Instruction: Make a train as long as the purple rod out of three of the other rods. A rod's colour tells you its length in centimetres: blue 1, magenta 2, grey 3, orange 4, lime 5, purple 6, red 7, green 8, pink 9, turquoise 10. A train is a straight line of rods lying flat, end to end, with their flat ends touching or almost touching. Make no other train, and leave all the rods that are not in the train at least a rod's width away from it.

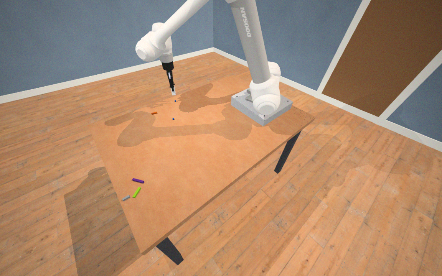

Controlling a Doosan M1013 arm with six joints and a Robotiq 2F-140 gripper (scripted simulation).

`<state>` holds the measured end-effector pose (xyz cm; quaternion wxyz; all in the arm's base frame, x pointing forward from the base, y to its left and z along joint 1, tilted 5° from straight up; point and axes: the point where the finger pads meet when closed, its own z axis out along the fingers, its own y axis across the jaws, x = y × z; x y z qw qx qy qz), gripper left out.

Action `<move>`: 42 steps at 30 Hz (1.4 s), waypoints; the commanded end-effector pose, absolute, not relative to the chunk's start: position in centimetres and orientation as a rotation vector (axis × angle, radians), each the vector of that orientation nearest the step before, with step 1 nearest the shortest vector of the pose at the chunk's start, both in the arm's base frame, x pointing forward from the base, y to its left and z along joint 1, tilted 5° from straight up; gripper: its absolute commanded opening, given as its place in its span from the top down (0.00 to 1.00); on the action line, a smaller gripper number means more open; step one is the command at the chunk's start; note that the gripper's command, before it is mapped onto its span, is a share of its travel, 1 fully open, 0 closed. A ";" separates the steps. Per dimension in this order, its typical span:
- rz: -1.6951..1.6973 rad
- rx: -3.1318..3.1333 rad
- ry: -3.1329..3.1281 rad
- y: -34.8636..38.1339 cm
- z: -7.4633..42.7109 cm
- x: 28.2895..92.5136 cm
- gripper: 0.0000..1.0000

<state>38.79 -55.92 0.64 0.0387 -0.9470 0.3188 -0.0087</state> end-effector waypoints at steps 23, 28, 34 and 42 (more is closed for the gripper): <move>-0.027 -2.904 0.977 -55.8 -1.5 38.9 0.77; -0.027 -2.904 0.977 -55.7 -2.3 38.9 0.77; -0.027 -2.904 0.977 -55.7 -3.0 39.0 0.77; -0.027 -2.904 0.977 -55.6 -3.9 39.0 0.77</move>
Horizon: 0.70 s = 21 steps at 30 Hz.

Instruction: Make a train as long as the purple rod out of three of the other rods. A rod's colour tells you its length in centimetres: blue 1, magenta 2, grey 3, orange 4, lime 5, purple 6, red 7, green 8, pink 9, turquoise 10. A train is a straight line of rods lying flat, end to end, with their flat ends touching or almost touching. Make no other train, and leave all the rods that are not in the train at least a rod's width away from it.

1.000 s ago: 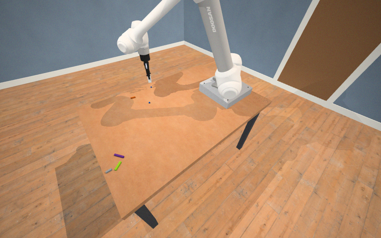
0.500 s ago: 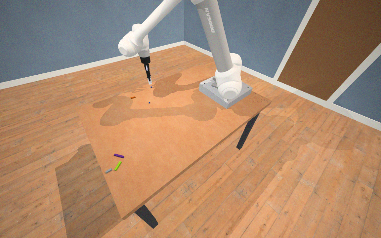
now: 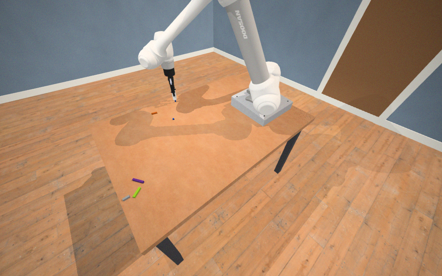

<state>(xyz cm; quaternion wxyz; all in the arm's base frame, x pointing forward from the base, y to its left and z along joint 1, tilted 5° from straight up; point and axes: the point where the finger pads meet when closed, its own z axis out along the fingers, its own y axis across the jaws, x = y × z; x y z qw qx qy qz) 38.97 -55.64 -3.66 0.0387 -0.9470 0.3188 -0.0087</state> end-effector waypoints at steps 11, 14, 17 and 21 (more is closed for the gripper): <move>-0.027 -2.904 0.977 -55.6 -4.4 39.0 0.77; -0.027 -2.904 0.977 -55.6 -4.5 39.0 0.77; -0.027 -2.904 0.977 -55.6 -4.5 39.0 0.77; -0.027 -2.904 0.977 -55.6 -4.5 39.0 0.77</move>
